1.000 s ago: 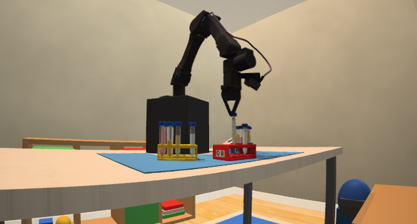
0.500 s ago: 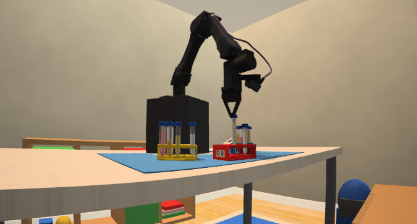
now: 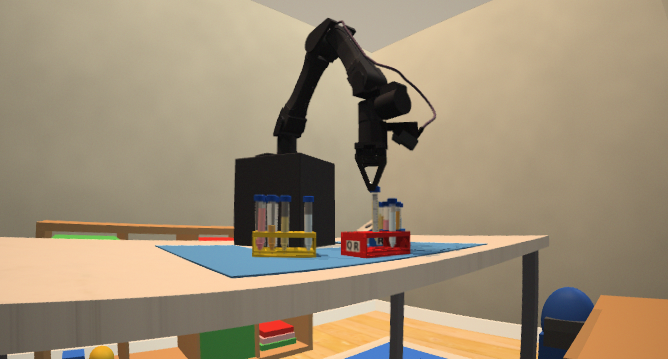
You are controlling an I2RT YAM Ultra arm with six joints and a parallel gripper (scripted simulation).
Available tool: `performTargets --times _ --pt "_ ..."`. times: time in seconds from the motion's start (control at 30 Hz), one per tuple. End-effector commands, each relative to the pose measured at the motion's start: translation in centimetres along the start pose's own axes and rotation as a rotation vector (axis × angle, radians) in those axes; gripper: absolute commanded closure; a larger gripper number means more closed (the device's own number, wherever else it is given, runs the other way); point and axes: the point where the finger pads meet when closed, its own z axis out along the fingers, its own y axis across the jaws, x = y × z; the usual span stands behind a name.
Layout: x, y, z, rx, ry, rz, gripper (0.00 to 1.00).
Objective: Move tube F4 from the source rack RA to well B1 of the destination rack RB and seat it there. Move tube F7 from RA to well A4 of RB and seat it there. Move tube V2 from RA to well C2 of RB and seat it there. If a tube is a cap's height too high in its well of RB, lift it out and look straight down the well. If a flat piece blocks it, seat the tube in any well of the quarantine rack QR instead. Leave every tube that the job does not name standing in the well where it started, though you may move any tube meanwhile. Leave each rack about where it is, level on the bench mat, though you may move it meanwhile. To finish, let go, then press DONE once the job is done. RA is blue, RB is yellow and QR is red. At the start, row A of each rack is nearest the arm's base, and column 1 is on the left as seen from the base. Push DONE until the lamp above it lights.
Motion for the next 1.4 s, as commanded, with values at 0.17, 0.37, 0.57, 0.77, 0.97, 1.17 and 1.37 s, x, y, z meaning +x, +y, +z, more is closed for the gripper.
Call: performTargets --times 0.17,0.37,0.57,0.77,0.97,1.17,1.37 --pt "0.5 -0.2 0.9 -0.004 0.002 0.006 1.0" --pt "0.6 -0.2 1.2 -0.003 0.004 0.006 1.0" --pt "0.4 -0.5 1.3 0.002 -0.002 0.007 1.0" --pt "0.0 -0.8 1.3 0.013 -0.008 0.007 1.0" --pt "-0.4 -1.2 1.4 0.02 -0.017 0.007 1.0" --pt "-0.6 -1.3 1.6 0.023 -0.02 0.007 1.0" --pt "-0.6 -1.3 1.9 0.023 -0.02 0.007 1.0"
